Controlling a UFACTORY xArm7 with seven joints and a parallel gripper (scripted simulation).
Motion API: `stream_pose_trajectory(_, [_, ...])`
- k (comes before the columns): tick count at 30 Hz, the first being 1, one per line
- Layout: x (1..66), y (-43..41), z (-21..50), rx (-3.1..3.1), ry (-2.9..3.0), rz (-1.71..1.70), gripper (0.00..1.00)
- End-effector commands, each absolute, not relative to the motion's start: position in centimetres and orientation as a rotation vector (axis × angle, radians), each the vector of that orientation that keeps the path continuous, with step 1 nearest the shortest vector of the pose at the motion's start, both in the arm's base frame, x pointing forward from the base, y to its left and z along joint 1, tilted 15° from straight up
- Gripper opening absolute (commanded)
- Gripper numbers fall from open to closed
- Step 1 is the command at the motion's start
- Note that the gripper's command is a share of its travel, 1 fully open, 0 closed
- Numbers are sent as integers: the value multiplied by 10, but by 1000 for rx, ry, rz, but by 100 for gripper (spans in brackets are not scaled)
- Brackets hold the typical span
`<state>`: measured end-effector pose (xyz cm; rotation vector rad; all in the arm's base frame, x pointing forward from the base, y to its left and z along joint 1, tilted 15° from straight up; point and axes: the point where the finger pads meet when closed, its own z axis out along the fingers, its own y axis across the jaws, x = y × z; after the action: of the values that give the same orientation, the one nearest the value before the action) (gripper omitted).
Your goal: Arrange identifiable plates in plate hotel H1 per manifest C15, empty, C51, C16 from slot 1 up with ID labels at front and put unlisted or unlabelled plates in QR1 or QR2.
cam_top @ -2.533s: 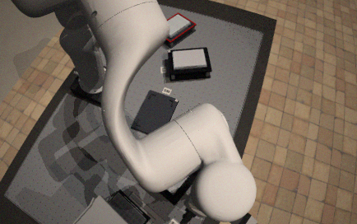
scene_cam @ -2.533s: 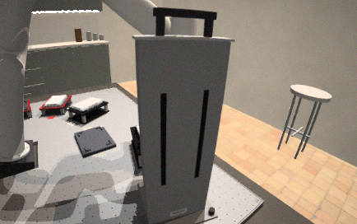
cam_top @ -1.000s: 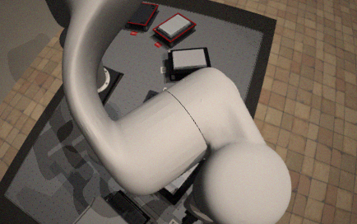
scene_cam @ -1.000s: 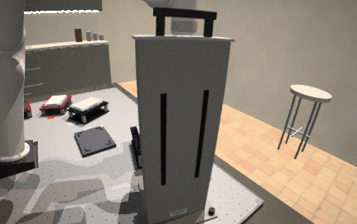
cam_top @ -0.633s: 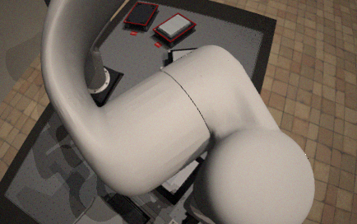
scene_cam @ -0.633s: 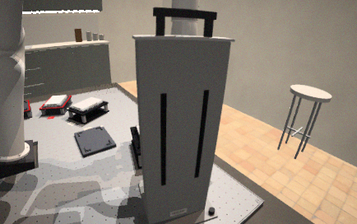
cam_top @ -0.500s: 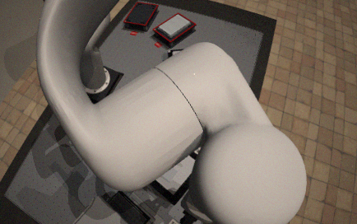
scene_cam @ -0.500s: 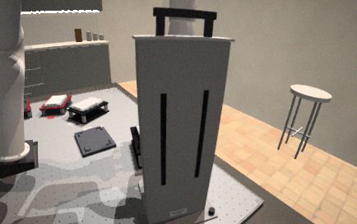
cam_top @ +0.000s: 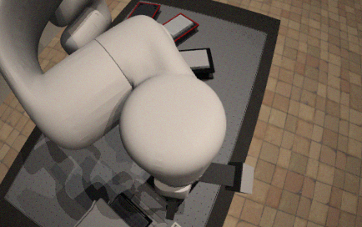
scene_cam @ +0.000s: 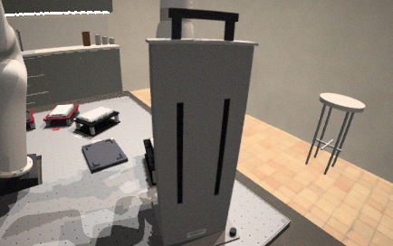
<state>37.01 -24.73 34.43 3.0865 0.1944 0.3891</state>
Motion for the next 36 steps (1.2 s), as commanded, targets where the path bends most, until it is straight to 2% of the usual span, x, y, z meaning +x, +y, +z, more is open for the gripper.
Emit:
stream_pose_trajectory(1, [357, -243, 343, 3052, 341, 406, 100])
stream_pose_trajectory(31, [348, -240, 341, 2485, 1621, 321, 100])
stream_pose_trajectory(36, [348, -240, 341, 2448, 1670, 315, 100])
